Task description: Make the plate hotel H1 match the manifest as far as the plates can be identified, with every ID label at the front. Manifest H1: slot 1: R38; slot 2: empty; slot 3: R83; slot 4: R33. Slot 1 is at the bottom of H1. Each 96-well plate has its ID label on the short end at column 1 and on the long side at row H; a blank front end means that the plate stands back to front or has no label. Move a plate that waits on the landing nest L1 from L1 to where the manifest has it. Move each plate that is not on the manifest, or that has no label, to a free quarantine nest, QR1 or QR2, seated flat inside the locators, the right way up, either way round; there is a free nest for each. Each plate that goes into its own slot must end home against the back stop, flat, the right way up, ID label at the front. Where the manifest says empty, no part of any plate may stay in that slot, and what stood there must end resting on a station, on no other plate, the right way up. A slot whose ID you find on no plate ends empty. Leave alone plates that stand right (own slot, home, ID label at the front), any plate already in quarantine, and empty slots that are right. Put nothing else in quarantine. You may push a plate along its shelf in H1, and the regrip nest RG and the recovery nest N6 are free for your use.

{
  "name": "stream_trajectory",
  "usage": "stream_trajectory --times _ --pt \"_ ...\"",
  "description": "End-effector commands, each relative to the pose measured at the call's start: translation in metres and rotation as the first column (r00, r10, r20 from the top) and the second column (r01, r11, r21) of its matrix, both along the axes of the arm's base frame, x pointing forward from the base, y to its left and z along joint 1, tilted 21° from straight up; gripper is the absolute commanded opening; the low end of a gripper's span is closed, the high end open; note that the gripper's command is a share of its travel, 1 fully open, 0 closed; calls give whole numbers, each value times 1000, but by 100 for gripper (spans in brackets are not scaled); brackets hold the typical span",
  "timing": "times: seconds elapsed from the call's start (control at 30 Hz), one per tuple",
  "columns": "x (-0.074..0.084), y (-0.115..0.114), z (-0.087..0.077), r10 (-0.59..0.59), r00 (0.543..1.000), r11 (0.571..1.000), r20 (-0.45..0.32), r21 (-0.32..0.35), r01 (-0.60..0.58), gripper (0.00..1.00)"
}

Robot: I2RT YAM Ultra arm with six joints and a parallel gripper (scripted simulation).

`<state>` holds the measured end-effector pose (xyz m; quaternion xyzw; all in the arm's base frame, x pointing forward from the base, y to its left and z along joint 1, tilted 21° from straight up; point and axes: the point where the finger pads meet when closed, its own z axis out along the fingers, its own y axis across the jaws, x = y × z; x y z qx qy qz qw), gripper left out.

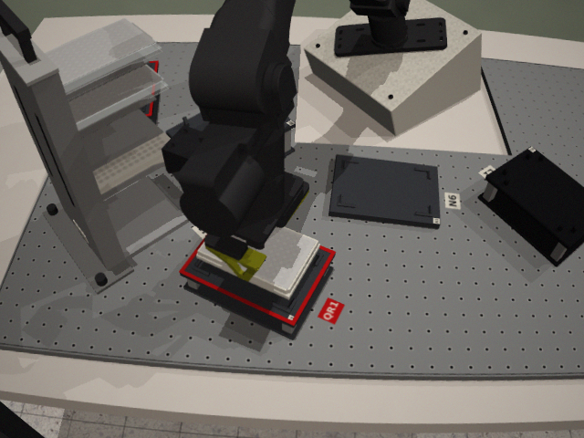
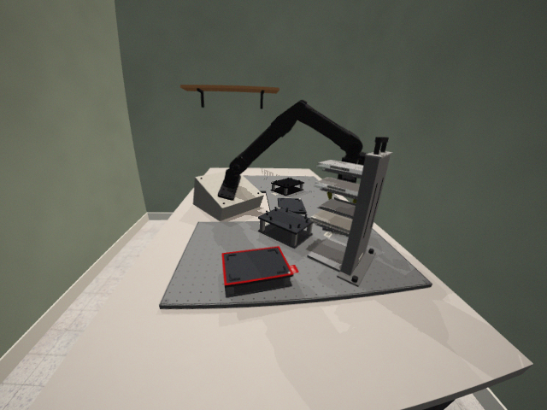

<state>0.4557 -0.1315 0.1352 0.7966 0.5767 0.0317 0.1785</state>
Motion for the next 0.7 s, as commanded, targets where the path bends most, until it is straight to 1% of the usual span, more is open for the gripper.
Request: stream_trajectory --times 0.0,0.03,0.07,0.13,0.17,0.2,0.27,0.4,0.43,0.5,0.6,0.63,0.67 --pt "2 -5 1 1 1000 1000 14 -7 -1 85" --pt "-1 -5 -5 0 1000 1000 -1 -3 0 85" --pt "0 -4 -7 2 1000 1000 -4 -3 -2 85" --pt "0 -4 -7 2 1000 1000 -4 -3 -2 85" --pt "4 0 -3 12 1000 1000 6 -5 -12 85" --pt "6 0 -1 12 1000 1000 16 -7 -12 85" --pt "2 -1 -5 10 1000 1000 5 -5 -10 85" --pt "3 -3 -9 7 1000 1000 3 -5 -7 85" --pt "2 -3 -12 6 1000 1000 -2 -4 -6 85" --pt "4 -5 -12 4 1000 1000 3 -5 -4 85" --pt "2 -6 -14 3 1000 1000 0 -3 -3 85" --pt "6 -6 -12 4 1000 1000 10 -6 -4 85" --pt "6 -6 -12 4 1000 1000 10 -6 -4 85"
